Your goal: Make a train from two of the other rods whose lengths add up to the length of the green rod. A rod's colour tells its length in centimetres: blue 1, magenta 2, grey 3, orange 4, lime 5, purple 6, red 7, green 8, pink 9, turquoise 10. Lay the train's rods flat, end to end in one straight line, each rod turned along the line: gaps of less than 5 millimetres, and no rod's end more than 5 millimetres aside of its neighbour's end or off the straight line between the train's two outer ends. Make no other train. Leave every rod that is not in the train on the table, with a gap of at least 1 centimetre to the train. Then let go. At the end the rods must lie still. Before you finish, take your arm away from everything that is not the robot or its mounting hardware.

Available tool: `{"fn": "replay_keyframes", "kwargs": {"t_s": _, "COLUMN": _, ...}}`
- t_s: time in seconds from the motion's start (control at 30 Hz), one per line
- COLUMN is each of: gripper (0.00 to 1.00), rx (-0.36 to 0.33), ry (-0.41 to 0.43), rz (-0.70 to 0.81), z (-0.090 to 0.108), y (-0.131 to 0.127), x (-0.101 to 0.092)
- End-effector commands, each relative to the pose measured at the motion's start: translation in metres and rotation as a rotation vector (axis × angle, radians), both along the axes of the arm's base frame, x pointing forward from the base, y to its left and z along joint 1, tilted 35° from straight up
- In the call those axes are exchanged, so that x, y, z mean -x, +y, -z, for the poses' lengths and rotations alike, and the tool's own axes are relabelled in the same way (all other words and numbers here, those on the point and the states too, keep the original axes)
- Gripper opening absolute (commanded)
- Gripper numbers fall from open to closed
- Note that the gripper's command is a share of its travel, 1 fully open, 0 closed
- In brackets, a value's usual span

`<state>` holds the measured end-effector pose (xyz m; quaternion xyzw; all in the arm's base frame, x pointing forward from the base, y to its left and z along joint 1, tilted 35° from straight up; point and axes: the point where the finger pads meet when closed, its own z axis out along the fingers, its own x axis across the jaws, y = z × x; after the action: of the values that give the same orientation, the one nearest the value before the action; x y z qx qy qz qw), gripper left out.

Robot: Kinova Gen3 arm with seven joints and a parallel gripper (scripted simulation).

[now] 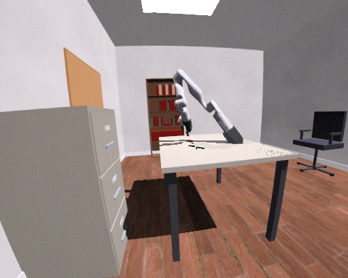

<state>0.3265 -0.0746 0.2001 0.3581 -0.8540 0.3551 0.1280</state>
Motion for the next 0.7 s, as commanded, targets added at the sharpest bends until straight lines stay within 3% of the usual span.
{"fn": "replay_keyframes", "kwargs": {"t_s": 0.0, "gripper": 1.0, "rx": -0.005, "ry": -0.012, "rz": 0.009, "z": -0.0008, "y": -0.0012, "x": 0.0001}}
{"fn": "replay_keyframes", "kwargs": {"t_s": 0.3, "gripper": 1.0, "rx": -0.018, "ry": -0.046, "rz": 0.038, "z": -0.0003, "y": -0.003, "x": -0.0005}}
{"fn": "replay_keyframes", "kwargs": {"t_s": 0.67, "gripper": 1.0, "rx": -0.058, "ry": -0.146, "rz": 0.127, "z": 0.0013, "y": -0.0082, "x": -0.0021}}
